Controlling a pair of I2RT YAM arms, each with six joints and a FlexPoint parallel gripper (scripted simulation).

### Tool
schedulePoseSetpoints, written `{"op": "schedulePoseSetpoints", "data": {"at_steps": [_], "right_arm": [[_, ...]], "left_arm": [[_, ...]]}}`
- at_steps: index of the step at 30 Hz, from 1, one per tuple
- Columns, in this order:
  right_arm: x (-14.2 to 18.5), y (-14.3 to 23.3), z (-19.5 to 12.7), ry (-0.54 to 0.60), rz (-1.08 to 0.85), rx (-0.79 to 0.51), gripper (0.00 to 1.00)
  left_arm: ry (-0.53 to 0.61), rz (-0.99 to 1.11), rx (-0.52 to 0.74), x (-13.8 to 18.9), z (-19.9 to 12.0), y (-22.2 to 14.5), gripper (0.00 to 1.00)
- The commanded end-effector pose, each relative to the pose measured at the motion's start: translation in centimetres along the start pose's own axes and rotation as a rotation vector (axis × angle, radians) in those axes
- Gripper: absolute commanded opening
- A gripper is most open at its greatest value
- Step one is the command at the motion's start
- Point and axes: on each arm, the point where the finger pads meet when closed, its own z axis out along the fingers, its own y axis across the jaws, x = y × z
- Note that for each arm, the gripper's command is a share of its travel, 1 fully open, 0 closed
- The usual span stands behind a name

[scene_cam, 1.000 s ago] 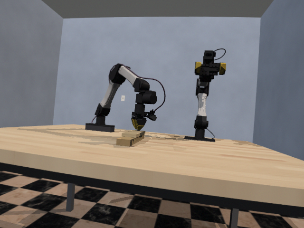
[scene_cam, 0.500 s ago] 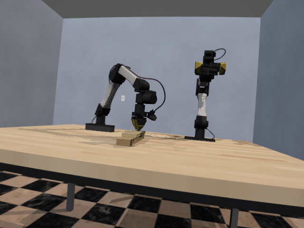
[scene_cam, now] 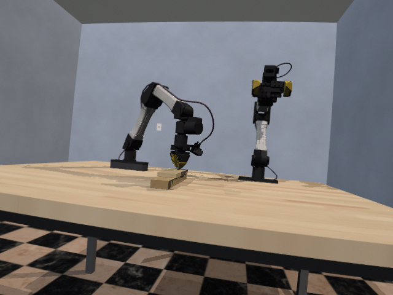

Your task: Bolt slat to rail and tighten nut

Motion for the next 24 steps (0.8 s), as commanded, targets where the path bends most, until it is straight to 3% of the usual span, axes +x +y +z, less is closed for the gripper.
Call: {"op": "schedulePoseSetpoints", "data": {"at_steps": [1, 24], "right_arm": [[-0.09, -0.06, 0.49, -0.006, -0.003, 0.004, 0.36], [-0.09, -0.06, 1.06, -0.006, -0.003, 0.004, 0.36]], "left_arm": [[-0.020, 0.001, 0.002, -0.75, -0.19, -0.07, 1.00], [-0.020, 0.001, 0.002, -0.75, -0.19, -0.07, 1.00]]}}
